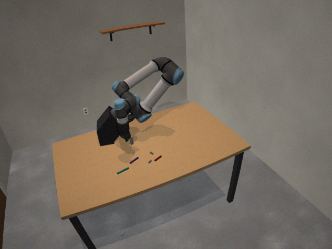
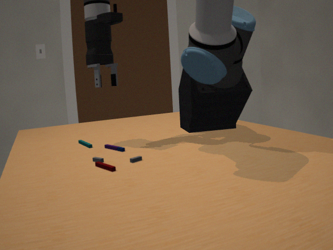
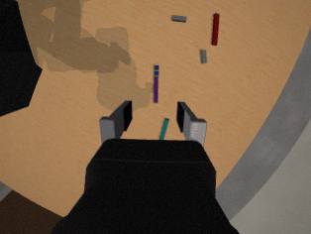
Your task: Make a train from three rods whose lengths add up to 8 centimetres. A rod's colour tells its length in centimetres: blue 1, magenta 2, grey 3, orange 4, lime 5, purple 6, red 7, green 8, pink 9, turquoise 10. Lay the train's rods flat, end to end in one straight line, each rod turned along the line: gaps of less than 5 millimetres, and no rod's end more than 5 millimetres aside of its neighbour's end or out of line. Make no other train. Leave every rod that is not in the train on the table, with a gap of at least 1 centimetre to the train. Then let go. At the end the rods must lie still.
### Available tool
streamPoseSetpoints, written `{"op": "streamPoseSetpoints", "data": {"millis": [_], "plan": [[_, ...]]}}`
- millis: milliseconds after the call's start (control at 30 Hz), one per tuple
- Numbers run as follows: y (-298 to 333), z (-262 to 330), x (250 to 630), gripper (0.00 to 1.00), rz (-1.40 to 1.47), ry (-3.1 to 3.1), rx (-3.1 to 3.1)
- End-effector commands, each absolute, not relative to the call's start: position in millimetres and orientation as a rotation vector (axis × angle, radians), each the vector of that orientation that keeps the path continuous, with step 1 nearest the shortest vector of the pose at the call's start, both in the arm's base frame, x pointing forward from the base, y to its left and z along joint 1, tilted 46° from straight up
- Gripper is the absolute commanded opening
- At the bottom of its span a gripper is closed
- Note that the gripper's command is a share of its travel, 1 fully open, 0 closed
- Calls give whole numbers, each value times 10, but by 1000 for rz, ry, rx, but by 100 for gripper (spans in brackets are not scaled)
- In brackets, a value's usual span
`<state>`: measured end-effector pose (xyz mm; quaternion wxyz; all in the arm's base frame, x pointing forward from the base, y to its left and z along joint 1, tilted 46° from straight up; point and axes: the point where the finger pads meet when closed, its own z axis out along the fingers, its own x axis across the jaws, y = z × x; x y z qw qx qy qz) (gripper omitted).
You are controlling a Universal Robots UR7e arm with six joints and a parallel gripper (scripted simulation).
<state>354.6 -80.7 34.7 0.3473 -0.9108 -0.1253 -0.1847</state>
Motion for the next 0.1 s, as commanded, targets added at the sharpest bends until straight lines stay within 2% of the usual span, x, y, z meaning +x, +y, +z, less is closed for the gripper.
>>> {"op": "streamPoseSetpoints", "data": {"millis": [0, 67], "plan": [[-812, 348, 3547, 100, -480, -325, -2363], [-812, 348, 3547, 100, -480, -325, -2363]]}}
